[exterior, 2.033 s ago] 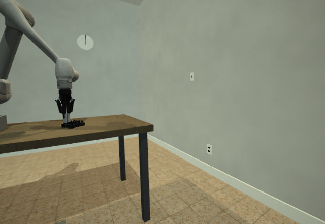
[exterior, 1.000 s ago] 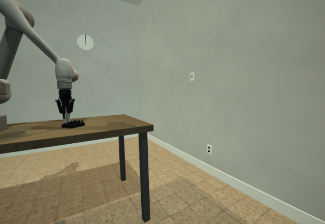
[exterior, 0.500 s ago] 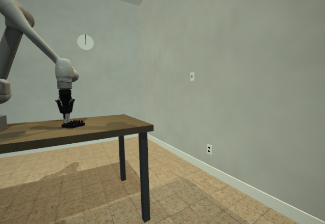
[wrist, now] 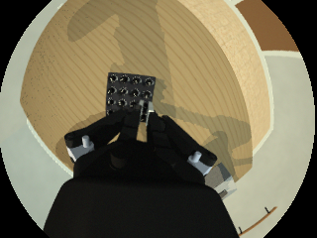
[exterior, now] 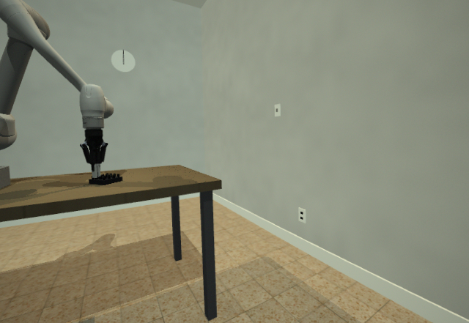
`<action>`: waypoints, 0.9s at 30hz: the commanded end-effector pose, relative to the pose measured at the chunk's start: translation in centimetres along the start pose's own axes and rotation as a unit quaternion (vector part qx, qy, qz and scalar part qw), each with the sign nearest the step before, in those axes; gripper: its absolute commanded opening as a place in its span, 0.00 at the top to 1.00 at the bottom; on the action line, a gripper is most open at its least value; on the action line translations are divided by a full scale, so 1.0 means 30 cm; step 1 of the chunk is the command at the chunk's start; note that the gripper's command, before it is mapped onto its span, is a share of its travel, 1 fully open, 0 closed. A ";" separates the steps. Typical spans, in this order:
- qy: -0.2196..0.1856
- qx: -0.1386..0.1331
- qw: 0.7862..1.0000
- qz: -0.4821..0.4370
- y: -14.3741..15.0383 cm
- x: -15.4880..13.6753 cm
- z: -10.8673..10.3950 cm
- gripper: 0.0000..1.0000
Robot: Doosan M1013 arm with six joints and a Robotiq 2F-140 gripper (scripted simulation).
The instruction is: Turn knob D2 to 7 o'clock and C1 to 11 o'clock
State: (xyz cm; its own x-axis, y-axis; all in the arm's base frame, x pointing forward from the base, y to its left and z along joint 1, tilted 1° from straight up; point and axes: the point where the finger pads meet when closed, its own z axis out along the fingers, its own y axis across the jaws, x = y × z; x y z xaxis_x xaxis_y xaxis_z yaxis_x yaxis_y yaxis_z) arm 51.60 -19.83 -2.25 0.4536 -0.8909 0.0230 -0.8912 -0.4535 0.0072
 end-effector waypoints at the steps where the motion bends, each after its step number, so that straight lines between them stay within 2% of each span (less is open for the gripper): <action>1: -0.001 0.000 1.000 0.001 0.006 0.001 0.009 0.95; 27: -0.001 0.000 1.000 -0.017 0.006 0.001 0.009 0.95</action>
State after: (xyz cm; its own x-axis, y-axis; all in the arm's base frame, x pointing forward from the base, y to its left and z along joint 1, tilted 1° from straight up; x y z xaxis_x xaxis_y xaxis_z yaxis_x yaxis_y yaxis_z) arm 51.60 -19.83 -2.25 0.4757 -0.8793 0.0228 -0.8796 -0.4757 0.0078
